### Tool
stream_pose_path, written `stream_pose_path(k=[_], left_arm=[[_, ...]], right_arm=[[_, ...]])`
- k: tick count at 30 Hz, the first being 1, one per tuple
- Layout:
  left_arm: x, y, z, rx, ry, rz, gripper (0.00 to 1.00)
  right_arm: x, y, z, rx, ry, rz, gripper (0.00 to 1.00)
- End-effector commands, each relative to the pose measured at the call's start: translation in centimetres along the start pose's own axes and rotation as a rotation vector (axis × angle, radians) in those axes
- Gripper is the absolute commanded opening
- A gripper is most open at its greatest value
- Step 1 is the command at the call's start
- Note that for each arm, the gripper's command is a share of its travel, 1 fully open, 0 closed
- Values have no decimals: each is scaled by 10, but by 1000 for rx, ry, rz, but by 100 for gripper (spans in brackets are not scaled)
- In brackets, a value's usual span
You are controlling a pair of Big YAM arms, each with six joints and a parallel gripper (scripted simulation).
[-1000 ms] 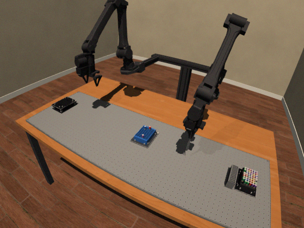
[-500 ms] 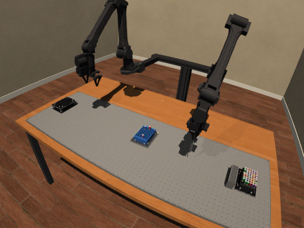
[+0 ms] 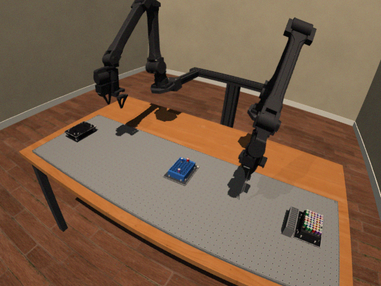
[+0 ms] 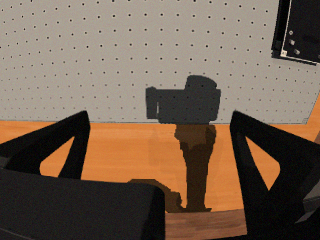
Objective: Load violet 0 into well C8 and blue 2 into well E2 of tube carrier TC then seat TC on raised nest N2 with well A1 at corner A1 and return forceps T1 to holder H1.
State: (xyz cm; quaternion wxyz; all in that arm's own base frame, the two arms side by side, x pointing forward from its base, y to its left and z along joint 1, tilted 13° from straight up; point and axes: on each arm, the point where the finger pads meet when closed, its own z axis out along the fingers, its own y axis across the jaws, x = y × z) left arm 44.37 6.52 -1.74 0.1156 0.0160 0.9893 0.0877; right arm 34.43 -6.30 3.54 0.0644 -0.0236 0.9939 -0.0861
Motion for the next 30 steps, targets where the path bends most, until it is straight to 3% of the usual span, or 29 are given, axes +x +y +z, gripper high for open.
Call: stream_pose_path(k=[1, 13, 27, 30], left_arm=[[-16, 13, -2, -2, -7, 2, 7], [-19, 21, -1, 2, -5, 20, 7], [-24, 53, 0, -2, -4, 3, 7], [-27, 46, -1, 2, -7, 21, 7]], right_arm=[[-33, -10, -19, 15, -78, 31, 100], [-33, -10, -19, 15, -78, 31, 100], [-33, -10, -19, 15, -78, 31, 100], [-33, -10, -19, 15, -78, 31, 100]])
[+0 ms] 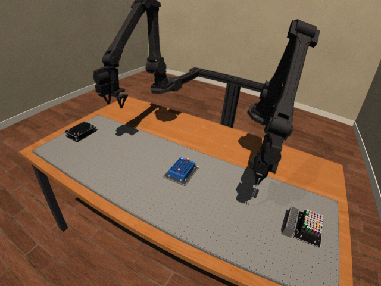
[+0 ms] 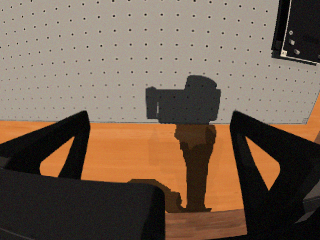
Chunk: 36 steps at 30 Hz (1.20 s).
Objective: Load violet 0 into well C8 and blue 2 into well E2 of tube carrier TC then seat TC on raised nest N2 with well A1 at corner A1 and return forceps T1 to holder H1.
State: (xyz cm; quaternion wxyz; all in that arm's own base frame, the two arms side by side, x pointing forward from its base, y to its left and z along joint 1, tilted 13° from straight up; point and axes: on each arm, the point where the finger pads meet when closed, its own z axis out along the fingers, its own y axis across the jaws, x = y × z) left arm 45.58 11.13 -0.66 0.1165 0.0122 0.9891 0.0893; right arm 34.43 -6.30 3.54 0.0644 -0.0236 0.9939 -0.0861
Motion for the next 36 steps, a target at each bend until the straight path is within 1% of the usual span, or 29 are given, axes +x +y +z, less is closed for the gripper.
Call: stream_pose_path(k=[1, 14, 16, 17, 19, 31, 33, 34, 36], left_arm=[[-14, 6, -1, 4, -4, 15, 7], [-18, 30, 0, 2, -3, 10, 7], [-18, 30, 0, 2, -3, 10, 7], [-22, 23, -1, 6, -6, 29, 7], [-20, 35, 0, 2, -2, 10, 7], [-24, 55, 0, 2, -3, 12, 7], [-24, 55, 0, 2, -3, 12, 7], [-28, 49, -1, 5, -6, 28, 7], [-25, 61, 0, 1, -3, 11, 7]], right_arm=[[-33, -10, -19, 15, -78, 31, 100], [-33, -10, -19, 15, -78, 31, 100], [-33, -10, -19, 15, -78, 31, 100], [-33, -10, -19, 15, -78, 31, 100], [-33, -10, -19, 15, -78, 31, 100], [-33, -10, -19, 15, -78, 31, 100], [-33, -10, -19, 15, -78, 31, 100], [-33, -10, -19, 15, -78, 31, 100], [-33, -10, -19, 15, -78, 31, 100]])
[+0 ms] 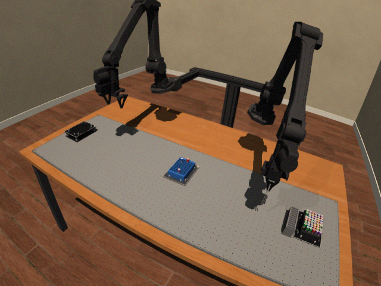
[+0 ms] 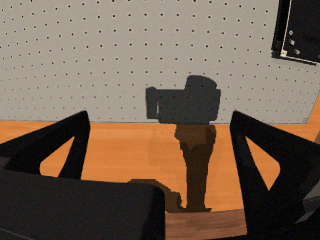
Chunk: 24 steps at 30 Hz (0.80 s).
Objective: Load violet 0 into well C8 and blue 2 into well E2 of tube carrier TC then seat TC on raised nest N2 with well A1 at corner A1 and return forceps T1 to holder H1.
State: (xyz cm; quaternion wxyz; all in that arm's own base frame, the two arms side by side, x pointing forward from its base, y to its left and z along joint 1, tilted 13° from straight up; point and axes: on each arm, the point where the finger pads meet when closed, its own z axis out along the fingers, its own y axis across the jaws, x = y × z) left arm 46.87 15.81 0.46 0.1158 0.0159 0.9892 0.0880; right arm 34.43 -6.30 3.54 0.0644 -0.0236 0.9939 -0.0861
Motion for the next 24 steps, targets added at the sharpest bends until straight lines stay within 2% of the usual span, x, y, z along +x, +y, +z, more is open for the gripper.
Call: stream_pose_path(k=[1, 12, 15, 24], left_arm=[[-13, 14, -1, -3, -3, 4, 7], [-17, 31, -1, -2, -4, 6, 7], [-20, 27, -1, 0, -6, 18, 7], [-21, 49, -1, -3, -4, 4, 7]], right_arm=[[-33, -10, -19, 15, -78, 31, 100], [-33, -10, -19, 15, -78, 31, 100], [-33, -10, -19, 15, -78, 31, 100], [-33, -10, -19, 15, -78, 31, 100]])
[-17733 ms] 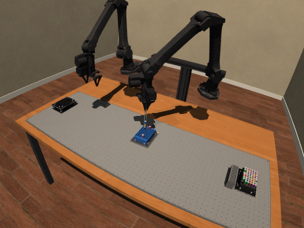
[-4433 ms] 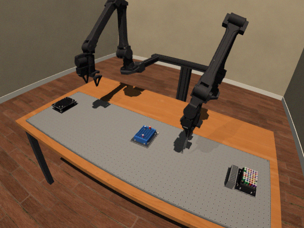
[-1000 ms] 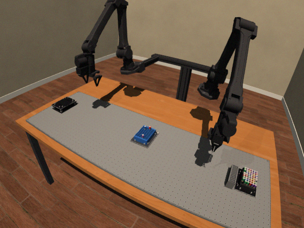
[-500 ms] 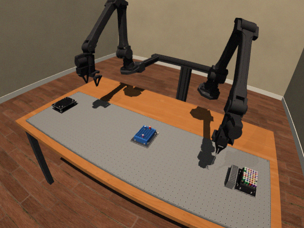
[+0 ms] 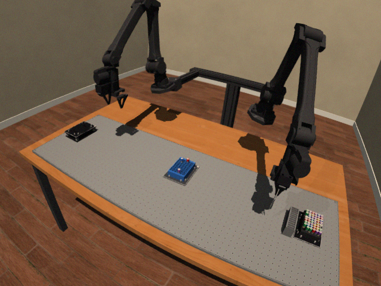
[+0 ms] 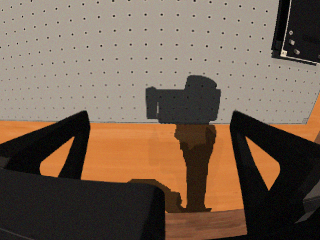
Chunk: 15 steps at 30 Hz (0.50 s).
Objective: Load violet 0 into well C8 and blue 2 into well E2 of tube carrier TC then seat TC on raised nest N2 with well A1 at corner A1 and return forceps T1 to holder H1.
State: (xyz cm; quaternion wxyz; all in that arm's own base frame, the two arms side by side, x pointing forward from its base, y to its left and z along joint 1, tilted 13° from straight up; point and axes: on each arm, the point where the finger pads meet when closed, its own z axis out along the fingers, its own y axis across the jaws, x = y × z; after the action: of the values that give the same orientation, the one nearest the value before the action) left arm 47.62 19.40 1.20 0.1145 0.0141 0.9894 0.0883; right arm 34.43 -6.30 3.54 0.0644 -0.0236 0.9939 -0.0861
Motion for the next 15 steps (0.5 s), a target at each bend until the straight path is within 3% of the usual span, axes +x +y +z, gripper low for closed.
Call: stream_pose_path(k=[1, 15], left_arm=[[-14, 14, -2, -2, -7, 7, 7], [-18, 34, -2, -3, -7, 7, 7]], right_arm=[[-33, -10, -19, 15, -78, 31, 100], [-33, -10, -19, 15, -78, 31, 100]])
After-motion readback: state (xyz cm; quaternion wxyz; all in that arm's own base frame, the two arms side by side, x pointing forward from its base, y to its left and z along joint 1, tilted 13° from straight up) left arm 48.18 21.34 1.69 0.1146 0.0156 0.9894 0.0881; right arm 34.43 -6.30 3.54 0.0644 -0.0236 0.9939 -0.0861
